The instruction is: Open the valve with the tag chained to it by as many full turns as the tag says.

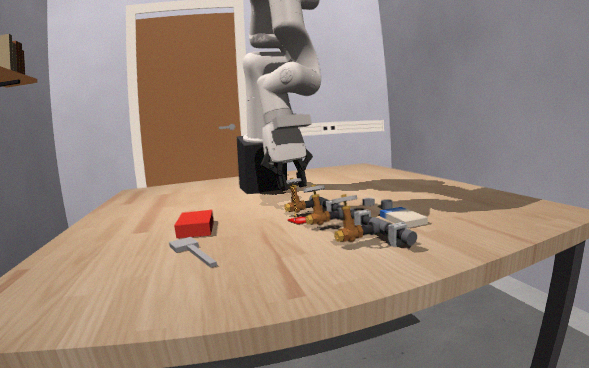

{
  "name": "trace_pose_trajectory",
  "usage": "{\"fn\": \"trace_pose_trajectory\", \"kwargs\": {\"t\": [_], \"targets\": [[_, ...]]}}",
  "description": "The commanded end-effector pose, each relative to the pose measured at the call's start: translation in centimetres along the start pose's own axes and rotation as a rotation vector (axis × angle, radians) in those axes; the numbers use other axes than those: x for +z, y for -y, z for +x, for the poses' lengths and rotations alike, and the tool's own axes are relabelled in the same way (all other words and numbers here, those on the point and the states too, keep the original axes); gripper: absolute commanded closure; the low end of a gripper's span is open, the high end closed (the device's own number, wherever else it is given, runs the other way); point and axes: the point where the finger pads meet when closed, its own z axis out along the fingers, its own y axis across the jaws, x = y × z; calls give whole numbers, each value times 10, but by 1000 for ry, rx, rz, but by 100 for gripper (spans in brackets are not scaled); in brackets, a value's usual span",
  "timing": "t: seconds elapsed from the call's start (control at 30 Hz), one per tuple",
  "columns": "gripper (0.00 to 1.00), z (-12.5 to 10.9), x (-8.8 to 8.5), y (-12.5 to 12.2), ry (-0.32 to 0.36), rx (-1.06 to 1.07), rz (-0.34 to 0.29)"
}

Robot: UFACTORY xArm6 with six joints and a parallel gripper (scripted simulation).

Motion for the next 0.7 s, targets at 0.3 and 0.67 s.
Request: {"fn": "trace_pose_trajectory", "kwargs": {"t": [0.3,0.67], "targets": [[100,1,0,0,-6,-677,-50],[100,1,0,0,-9,-1190,-95]]}}
